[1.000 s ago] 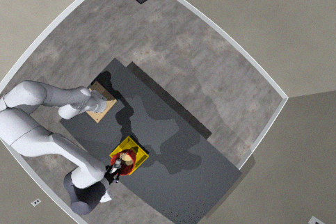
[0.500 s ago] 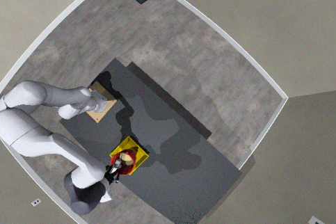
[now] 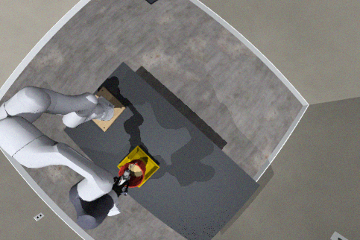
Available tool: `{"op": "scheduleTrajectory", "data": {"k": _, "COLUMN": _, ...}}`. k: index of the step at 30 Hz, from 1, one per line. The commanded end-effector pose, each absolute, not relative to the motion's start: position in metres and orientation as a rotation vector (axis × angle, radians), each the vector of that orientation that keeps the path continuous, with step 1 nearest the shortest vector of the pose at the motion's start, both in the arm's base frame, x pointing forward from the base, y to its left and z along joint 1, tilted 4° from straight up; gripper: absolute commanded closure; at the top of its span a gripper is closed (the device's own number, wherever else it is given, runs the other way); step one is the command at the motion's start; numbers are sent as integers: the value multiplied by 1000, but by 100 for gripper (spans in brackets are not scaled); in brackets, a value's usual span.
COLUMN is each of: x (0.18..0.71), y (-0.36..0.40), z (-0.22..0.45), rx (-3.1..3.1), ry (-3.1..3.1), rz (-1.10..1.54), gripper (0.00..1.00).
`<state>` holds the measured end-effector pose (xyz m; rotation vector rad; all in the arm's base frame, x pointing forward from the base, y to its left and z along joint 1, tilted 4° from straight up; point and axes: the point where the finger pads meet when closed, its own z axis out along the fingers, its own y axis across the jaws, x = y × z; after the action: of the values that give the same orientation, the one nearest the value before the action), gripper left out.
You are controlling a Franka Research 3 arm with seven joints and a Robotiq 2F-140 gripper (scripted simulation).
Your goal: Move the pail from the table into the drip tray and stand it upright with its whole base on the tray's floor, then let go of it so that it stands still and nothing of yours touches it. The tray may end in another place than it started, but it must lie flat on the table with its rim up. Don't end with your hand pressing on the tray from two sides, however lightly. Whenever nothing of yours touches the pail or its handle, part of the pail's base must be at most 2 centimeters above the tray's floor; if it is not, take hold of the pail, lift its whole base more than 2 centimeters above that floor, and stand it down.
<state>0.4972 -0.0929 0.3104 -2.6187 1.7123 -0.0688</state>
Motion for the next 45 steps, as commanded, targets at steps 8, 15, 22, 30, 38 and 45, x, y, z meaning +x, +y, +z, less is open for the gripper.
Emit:
{"op": "scheduleTrajectory", "data": {"k": 8, "x": 501, "y": -96, "z": 310, "rx": -2620, "ry": 1701, "rz": -95, "gripper": 100}}
{"op": "scheduleTrajectory", "data": {"k": 15, "x": 502, "y": -96, "z": 304, "rx": -2620, "ry": 1701, "rz": -95, "gripper": 100}}
{"op": "scheduleTrajectory", "data": {"k": 22, "x": 502, "y": -97, "z": 299, "rx": -2620, "ry": 1701, "rz": -95, "gripper": 100}}
{"op": "scheduleTrajectory", "data": {"k": 30, "x": 503, "y": -98, "z": 290, "rx": -2620, "ry": 1701, "rz": -95, "gripper": 100}}
{"op": "scheduleTrajectory", "data": {"k": 38, "x": 503, "y": -99, "z": 282, "rx": -2620, "ry": 1701, "rz": -95, "gripper": 100}}
{"op": "scheduleTrajectory", "data": {"k": 45, "x": 504, "y": -99, "z": 274, "rx": -2620, "ry": 1701, "rz": -95, "gripper": 100}}
